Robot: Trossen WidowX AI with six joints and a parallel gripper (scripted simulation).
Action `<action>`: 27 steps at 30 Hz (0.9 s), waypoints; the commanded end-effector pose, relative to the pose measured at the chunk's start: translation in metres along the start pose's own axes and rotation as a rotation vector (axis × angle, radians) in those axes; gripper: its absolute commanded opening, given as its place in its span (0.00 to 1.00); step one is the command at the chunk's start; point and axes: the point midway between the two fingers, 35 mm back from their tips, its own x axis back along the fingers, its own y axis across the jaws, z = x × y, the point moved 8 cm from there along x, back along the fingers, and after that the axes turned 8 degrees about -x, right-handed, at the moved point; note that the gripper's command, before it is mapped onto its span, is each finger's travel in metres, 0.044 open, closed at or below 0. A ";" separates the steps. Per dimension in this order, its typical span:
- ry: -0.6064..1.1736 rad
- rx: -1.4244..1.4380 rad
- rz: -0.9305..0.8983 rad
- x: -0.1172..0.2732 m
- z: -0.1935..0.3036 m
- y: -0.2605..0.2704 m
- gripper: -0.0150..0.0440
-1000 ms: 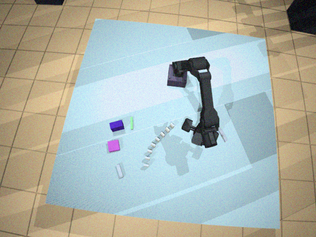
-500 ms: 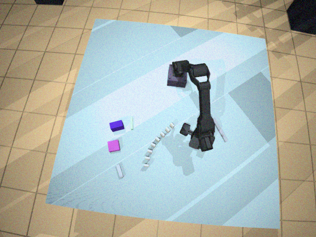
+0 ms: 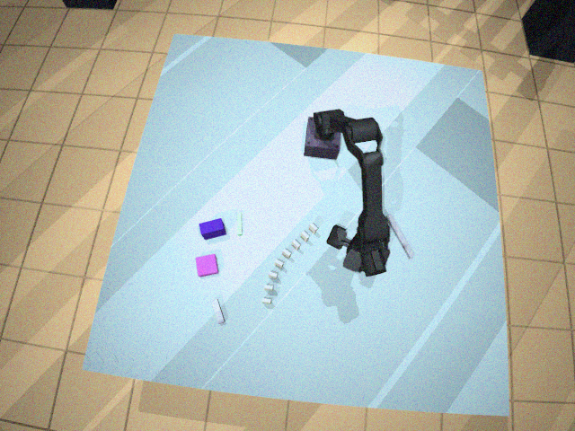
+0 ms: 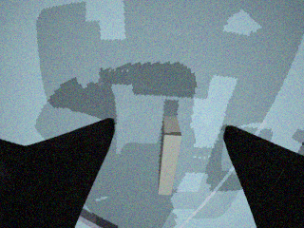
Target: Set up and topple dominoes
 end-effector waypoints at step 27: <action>-0.001 0.000 -0.001 0.077 0.002 0.005 0.30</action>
